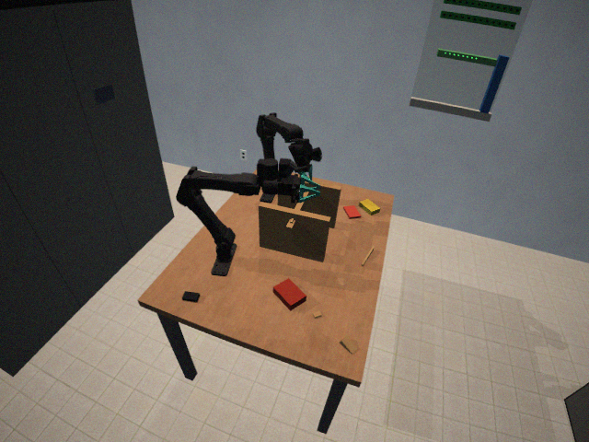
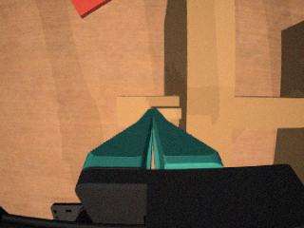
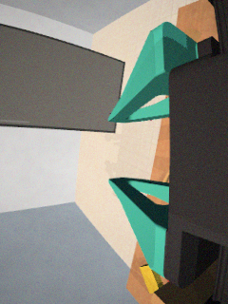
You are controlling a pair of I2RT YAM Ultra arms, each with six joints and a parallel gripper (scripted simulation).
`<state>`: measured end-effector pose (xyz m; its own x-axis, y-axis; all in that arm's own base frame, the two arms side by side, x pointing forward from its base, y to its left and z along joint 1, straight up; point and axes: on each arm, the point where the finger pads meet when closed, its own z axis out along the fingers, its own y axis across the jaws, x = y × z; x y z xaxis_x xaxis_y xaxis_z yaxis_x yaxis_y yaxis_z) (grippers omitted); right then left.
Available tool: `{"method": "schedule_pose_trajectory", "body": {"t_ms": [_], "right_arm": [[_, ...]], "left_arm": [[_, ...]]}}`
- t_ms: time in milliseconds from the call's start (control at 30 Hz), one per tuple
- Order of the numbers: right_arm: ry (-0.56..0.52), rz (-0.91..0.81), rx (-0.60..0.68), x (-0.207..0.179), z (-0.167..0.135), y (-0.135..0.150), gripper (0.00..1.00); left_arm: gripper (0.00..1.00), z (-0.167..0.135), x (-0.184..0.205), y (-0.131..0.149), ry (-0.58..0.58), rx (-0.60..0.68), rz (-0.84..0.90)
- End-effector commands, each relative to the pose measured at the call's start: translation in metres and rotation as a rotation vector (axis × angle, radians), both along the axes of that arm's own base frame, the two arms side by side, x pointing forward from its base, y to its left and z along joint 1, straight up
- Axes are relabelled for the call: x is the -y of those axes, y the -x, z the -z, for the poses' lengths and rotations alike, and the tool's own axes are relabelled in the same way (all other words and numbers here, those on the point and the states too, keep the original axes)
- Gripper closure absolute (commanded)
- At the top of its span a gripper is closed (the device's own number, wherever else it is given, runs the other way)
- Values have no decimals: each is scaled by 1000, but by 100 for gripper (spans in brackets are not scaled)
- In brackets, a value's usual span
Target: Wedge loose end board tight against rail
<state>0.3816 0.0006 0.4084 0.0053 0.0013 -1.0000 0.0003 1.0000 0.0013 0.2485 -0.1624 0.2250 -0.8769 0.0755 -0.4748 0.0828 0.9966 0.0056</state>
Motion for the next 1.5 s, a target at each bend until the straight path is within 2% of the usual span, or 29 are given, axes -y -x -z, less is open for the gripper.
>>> {"method": "schedule_pose_trajectory", "body": {"t_ms": [0, 167, 200, 267, 333, 900, 1467], "right_arm": [[4, 4, 52, 0, -23, 4, 55], [4, 4, 52, 0, -23, 4, 55], [4, 4, 52, 0, -23, 4, 55], [4, 4, 52, 0, -23, 4, 55], [4, 4, 52, 0, -23, 4, 55], [4, 4, 52, 0, -23, 4, 55], [4, 4, 52, 0, -23, 4, 55]], "left_arm": [[100, -13, 1, -3, 40, 56, -4], [100, -16, 2, -4, 45, 62, -5], [100, -2, -2, 1, 16, 27, -3], [100, 4, 2, 2, 26, 14, 4], [100, 21, -3, 8, -40, -63, 6], [100, 55, -17, 35, -134, -232, 17], [100, 63, -22, 42, -134, -236, 21]]}}
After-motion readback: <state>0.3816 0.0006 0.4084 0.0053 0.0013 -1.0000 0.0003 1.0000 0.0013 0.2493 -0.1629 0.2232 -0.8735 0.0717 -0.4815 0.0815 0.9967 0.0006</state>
